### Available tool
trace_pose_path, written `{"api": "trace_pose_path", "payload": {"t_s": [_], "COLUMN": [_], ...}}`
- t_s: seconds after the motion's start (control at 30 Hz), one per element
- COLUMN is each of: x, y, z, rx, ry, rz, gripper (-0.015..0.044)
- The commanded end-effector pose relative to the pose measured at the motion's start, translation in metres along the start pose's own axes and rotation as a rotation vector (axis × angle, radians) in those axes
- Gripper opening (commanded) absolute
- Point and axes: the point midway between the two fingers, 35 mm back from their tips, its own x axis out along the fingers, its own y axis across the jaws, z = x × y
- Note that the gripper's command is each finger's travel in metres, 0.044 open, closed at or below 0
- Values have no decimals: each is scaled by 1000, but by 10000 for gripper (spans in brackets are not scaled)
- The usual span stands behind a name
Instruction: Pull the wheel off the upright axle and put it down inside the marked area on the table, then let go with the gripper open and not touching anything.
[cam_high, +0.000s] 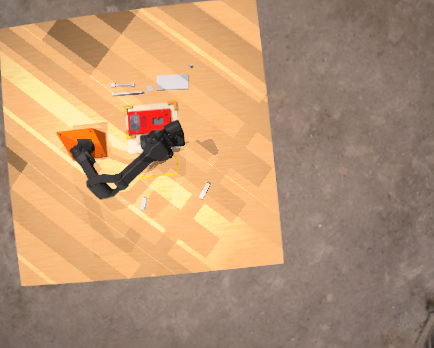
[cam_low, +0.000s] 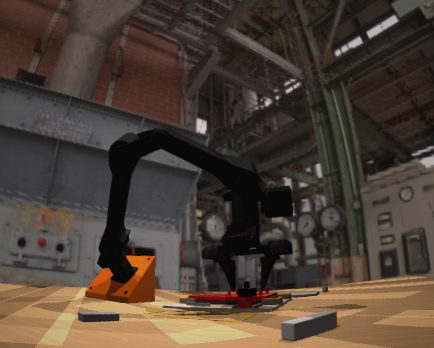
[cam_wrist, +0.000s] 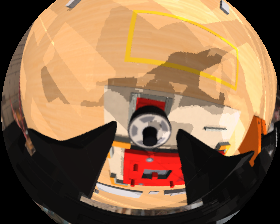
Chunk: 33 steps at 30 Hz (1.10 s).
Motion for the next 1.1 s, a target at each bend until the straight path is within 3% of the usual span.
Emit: {"api": "trace_pose_path", "payload": {"t_s": [0.0, 0.03, 0.13, 0.43, 0.63, 1.07], "x": [5, 5, 1, 1, 0, -4], "y": [-2, -2, 0, 0, 0, 0], "z": [1, 1, 0, 0, 0, 0], "rx": [-7, -7, 0, 0, 0, -1], "ry": [-5, -5, 0, 0, 0, 0], "rz": [-1, -1, 1, 1, 1, 1], "gripper": [300, 300, 221, 161, 4, 0]}}
